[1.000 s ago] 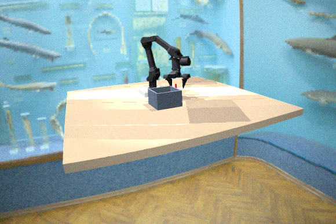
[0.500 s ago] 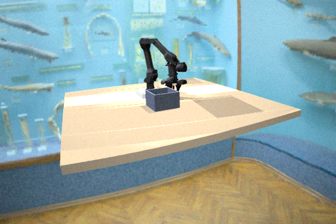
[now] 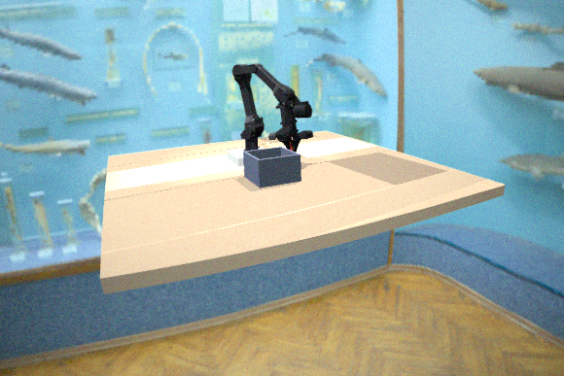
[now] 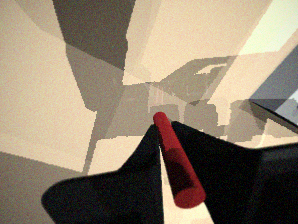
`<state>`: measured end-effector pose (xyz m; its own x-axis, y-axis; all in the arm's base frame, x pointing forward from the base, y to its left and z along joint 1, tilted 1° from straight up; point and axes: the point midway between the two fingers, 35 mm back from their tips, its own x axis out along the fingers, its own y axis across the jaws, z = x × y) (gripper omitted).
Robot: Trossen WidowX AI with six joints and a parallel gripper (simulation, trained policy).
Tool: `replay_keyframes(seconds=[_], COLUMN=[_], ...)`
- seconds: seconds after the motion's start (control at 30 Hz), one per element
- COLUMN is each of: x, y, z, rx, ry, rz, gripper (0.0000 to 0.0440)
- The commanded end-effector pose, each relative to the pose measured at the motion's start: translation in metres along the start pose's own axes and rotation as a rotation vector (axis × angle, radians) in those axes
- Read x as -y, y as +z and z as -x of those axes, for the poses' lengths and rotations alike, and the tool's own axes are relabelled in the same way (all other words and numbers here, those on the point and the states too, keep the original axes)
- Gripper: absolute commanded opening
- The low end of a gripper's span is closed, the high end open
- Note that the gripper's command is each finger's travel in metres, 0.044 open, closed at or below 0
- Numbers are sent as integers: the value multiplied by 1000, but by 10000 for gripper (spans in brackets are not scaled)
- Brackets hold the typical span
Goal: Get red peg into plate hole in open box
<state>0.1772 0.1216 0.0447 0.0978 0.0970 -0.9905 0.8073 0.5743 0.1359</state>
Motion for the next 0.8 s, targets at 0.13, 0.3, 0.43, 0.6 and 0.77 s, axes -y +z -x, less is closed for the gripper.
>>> replay_keyframes(seconds=[0.13,0.3,0.43,0.6,0.77], x=[-15,-25,-33,-40,-44], y=[18,32,44,65,88], z=[32,56,73,91,99], rx=[79,128,166,212,247], ry=[63,98,119,138,144], rz=[70,94,102,94,65], gripper=[0,0,0,0,0])
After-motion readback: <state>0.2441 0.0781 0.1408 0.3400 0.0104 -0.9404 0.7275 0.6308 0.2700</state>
